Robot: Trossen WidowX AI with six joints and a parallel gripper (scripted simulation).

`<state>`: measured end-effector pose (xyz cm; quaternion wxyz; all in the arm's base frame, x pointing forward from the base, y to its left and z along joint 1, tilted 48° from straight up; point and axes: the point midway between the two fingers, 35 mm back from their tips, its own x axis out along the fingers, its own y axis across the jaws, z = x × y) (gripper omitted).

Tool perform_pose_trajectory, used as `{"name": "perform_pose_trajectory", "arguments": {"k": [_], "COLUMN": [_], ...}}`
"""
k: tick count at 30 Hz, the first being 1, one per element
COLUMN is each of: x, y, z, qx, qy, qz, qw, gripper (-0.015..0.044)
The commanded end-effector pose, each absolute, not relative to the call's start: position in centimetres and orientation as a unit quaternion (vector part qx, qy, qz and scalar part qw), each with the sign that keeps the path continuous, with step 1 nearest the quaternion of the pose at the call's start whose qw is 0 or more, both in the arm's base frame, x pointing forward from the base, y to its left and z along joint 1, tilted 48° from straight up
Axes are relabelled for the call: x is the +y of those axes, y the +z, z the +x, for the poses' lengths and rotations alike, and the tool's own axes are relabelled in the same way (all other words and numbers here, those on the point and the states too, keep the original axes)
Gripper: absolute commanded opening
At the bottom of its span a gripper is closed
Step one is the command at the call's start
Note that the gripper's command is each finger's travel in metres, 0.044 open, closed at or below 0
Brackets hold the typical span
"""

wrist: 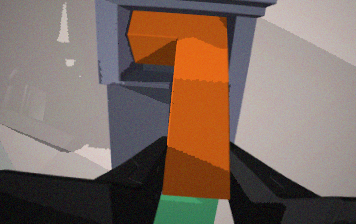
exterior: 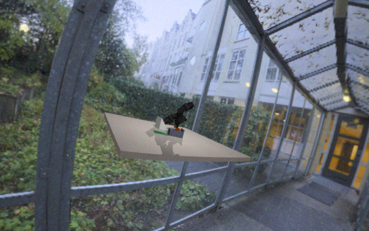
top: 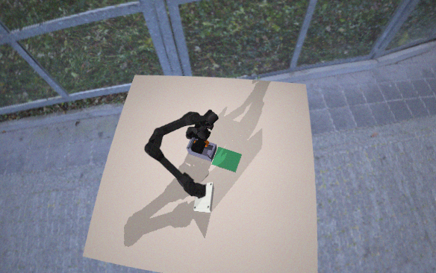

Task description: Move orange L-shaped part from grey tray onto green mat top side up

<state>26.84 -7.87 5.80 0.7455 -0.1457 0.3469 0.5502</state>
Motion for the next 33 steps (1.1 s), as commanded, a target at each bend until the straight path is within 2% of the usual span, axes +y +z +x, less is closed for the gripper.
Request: {"name": "perform_pose_trajectory", "arguments": {"k": [1,33], "x": [-8.3,-12.0], "y": [6.2,9.7], "z": [26.8,26.0], "qx": [0.346,0.347], "qy": [0.55,0.549], "qz": [-0.147,-0.147], "qw": [0.746,0.746], "gripper": [0.0,0.0]}}
